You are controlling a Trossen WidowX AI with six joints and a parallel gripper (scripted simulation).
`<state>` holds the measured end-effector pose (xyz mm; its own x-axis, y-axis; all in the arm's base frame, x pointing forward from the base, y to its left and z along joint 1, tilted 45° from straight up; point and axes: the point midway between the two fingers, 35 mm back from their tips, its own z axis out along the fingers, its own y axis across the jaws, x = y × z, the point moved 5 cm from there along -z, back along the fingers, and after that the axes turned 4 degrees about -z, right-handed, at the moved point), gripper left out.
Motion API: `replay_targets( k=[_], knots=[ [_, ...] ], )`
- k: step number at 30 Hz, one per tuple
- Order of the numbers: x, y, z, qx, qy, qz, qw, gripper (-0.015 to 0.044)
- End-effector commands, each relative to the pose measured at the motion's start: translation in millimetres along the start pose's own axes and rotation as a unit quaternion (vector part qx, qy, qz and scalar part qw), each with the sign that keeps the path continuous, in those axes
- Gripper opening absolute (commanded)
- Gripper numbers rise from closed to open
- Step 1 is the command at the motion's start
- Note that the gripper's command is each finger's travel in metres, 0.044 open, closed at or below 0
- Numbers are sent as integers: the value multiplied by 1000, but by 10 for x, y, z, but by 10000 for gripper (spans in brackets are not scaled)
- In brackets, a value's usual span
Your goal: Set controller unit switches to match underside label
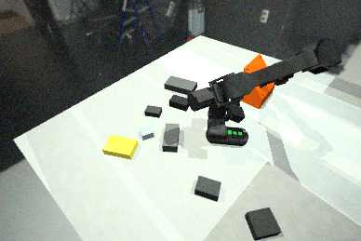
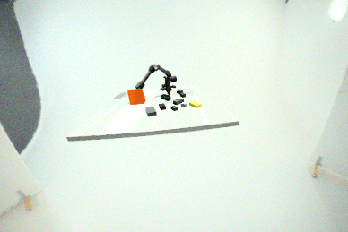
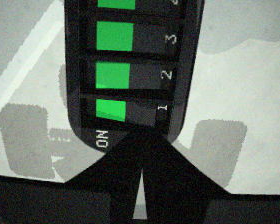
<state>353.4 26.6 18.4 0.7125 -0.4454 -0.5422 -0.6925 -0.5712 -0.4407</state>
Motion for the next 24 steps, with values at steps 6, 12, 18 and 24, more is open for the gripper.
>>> replay_targets(
  k=[6, 12, 18, 24],
  knots=[
    [-15, -2, 152, 2, -3, 3, 1000, 0],
    [-17, -2, 227, 2, -4, 3, 1000, 0],
    [-17, -2, 230, 2, -4, 3, 1000, 0],
    [-17, -2, 230, 2, -4, 3, 1000, 0]
  ],
)
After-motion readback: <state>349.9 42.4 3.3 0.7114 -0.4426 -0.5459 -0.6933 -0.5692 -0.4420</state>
